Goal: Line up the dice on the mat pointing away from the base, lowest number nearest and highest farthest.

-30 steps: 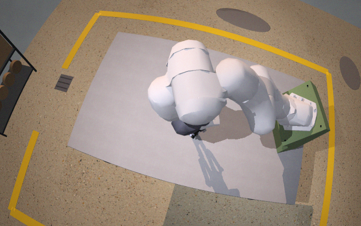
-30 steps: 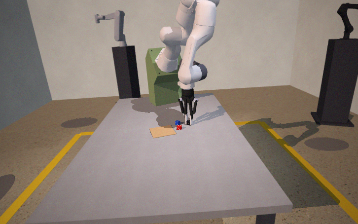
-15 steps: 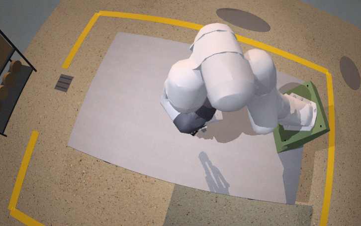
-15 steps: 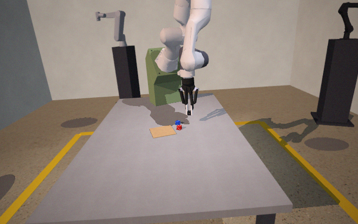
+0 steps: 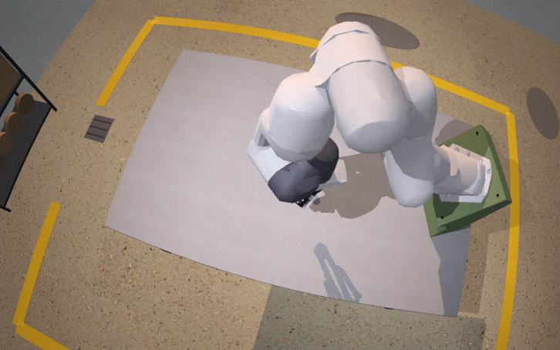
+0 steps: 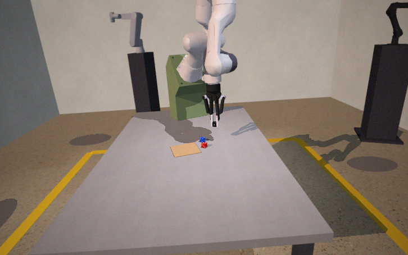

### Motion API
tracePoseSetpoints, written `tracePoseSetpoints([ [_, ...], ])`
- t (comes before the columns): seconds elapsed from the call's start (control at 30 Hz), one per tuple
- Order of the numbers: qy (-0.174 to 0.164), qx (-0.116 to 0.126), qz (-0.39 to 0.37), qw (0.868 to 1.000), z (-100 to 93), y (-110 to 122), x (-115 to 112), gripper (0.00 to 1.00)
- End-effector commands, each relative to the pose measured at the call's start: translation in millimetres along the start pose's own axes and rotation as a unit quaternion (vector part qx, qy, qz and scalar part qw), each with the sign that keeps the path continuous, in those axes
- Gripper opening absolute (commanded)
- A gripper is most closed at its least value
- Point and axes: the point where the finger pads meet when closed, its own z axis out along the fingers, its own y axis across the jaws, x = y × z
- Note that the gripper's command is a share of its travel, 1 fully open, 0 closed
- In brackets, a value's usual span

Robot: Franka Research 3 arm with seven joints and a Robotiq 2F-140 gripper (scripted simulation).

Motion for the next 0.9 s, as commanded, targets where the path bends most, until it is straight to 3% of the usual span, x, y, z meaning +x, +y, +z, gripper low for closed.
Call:
tracePoseSetpoints([
  [0.0,0.003,0.005,0.004,1.0,-1.5,-3.6,1.7,0.13],
  [0.1,0.002,0.004,-0.02,1.0,2.2,-16.9,-14.8,0.13],
  [0.17,0.002,0.004,-0.073,0.997,6.0,-52.2,-48.3,0.13],
  [0.2,0.002,0.004,-0.073,0.997,6.0,-52.2,-48.3,0.13],
  [0.23,0.002,0.004,-0.103,0.995,5.1,-75.6,-64.9,0.13],
  [0.37,0.002,0.004,-0.132,0.991,1.9,-100.8,-79.0,0.13],
  [0.43,0.002,0.004,-0.132,0.991,1.9,-100.8,-79.0,0.13],
  [0.5,0.003,0.004,-0.167,0.986,-5.2,-134.3,-92.8,0.13],
  [0.87,0.004,0.004,-0.176,0.984,-7.7,-143.3,-95.7,0.13],
])
